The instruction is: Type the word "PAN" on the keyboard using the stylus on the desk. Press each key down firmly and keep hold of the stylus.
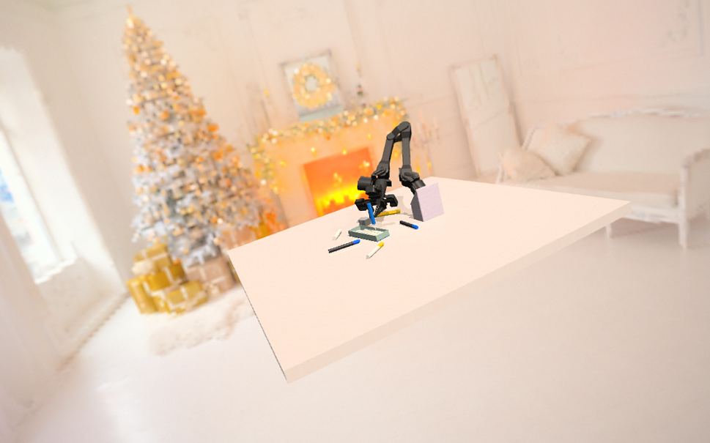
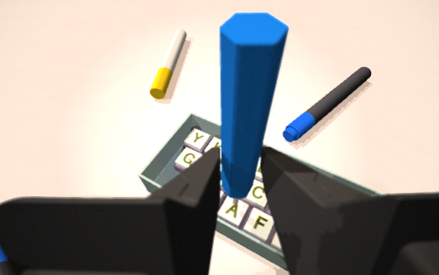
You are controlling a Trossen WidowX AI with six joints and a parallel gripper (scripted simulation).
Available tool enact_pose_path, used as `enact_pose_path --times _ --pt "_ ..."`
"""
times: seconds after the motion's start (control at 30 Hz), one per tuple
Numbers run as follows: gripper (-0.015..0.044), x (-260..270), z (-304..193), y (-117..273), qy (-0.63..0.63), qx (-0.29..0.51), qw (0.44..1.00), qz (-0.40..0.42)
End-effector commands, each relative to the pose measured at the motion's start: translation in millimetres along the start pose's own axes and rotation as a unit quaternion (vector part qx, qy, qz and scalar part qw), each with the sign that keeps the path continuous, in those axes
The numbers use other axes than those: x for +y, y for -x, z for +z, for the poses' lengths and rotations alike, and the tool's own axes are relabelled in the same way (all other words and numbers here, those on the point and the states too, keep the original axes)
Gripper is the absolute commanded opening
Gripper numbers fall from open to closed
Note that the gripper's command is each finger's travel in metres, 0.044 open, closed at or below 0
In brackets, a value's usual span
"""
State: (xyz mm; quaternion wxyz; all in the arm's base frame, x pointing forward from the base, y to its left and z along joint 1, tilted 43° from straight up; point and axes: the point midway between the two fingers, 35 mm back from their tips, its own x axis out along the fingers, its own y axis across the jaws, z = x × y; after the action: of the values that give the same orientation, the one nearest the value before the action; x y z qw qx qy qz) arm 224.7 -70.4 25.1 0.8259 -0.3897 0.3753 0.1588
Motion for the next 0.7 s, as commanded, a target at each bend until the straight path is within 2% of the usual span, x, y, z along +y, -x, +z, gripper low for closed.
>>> enact_pose_path --times 0.0,0.67 --pt "0.0081 2.6 -2.6 -2.1 0.001 0.0 1.0 0.005" --pt "0.0081 2.8 -8.8 -5.6 0.001 0.0 1.0 0.005"
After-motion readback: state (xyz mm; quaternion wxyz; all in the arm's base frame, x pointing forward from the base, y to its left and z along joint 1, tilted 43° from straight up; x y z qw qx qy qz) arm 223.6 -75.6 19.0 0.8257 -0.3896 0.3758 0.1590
